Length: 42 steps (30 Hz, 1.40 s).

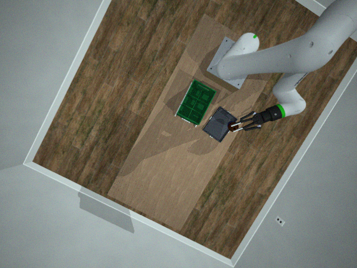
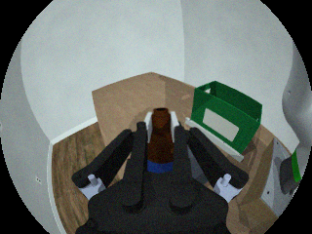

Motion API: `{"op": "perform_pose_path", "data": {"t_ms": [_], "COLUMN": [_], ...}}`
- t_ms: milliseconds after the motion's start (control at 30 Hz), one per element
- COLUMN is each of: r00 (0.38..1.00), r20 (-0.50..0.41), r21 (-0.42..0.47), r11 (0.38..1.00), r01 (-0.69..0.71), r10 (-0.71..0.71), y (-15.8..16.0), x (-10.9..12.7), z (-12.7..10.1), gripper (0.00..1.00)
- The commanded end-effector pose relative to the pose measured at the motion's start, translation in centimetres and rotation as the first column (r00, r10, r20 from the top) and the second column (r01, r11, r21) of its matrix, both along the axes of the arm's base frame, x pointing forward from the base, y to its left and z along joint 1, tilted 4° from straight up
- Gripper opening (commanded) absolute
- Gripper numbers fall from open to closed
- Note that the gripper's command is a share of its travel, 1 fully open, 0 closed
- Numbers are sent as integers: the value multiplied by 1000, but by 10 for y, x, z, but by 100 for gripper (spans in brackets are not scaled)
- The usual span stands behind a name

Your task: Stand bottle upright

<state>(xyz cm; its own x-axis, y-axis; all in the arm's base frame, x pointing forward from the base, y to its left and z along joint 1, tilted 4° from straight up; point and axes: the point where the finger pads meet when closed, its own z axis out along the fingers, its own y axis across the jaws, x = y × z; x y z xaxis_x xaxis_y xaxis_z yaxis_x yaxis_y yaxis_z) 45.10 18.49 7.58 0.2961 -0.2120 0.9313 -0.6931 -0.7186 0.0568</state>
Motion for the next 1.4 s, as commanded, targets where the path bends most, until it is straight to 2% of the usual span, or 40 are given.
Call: {"op": "perform_pose_path", "data": {"t_ms": [0, 733, 1367], "r00": [1000, 1000, 1000], "r20": [0, 0, 0], "r21": [0, 0, 0], "r11": [1000, 1000, 1000], "r01": [0, 0, 0], "r10": [0, 0, 0], "y": [-3, -24, -26], "x": [-1, -6, -6], "z": [0, 1, 1], "gripper": [0, 0, 0]}}
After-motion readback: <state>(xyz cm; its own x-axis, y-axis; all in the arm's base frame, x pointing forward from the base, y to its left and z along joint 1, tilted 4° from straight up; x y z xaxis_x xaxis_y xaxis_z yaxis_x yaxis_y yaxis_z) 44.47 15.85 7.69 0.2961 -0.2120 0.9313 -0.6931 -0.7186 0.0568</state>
